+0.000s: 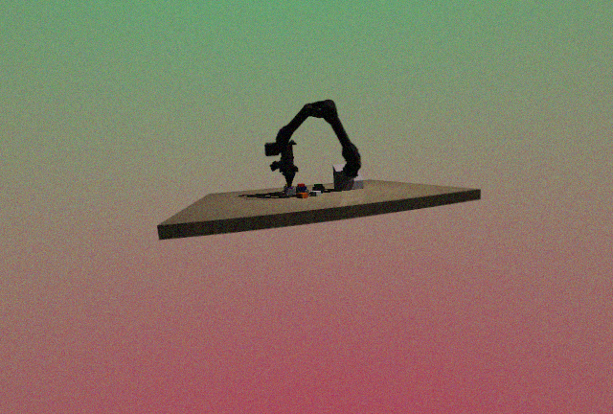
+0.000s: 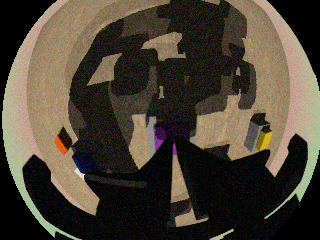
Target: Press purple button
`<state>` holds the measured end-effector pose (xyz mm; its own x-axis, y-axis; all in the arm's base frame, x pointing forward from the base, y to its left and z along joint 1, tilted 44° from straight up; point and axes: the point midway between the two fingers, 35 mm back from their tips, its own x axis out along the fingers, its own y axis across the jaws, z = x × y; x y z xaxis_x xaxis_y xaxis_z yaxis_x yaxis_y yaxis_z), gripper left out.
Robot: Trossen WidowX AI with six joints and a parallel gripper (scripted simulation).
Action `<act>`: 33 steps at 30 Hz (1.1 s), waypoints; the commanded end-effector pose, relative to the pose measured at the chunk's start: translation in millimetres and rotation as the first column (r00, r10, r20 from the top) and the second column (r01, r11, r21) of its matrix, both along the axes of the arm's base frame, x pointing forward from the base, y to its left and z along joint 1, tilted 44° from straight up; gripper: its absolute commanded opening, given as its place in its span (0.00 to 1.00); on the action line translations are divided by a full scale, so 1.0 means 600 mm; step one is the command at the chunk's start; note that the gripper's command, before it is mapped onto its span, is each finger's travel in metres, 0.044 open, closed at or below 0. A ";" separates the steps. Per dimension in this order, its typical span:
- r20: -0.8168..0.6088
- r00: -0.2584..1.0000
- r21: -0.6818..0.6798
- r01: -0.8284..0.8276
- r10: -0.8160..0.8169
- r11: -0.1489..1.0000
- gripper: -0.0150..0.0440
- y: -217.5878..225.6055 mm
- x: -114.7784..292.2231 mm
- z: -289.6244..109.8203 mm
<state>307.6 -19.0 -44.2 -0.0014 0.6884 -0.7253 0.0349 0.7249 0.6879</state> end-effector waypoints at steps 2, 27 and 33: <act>-0.006 1.000 0.005 0.004 -0.004 1.000 0.29 0.002 -0.001 -0.001; 0.001 1.000 -0.035 0.007 -0.007 0.999 0.73 0.058 -0.005 0.214; -0.004 1.000 -0.007 0.007 -0.007 1.000 0.93 0.140 -0.059 0.339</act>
